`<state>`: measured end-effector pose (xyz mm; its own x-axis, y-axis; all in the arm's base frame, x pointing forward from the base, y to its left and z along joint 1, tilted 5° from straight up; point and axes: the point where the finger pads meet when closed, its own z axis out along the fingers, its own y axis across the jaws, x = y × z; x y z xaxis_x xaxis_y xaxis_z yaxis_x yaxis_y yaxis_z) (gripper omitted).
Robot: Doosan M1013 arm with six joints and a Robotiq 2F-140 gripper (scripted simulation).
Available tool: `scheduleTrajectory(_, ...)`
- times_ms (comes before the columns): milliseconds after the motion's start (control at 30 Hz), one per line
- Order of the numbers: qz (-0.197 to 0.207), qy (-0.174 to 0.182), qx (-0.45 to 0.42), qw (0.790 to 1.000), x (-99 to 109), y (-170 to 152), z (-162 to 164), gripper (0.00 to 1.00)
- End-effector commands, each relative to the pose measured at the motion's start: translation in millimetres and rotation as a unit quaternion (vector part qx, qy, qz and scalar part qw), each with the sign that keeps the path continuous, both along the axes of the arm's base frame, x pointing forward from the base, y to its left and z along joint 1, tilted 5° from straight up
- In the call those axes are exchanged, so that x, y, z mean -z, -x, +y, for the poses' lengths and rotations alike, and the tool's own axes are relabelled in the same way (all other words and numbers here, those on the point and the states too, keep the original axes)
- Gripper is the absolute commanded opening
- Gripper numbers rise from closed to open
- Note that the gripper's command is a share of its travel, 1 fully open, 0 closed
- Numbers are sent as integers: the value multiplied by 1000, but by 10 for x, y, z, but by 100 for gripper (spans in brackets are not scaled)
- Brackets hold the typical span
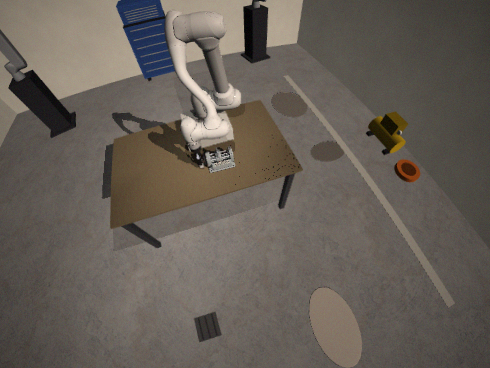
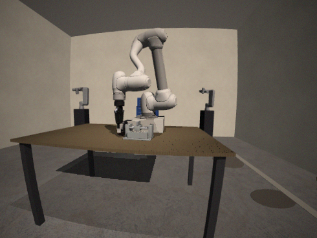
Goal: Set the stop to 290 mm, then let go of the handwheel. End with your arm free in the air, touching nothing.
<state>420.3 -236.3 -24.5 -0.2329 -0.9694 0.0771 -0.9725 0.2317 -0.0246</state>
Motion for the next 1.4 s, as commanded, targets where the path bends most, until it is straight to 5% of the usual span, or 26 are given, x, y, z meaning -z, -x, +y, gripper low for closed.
scheduleTrajectory(0, 0, 0, 0, 1000, 30, 23, 4, 4)
scheduleTrajectory(1367, 0, 0, 0, 1000, 142, 177, 32, 4)
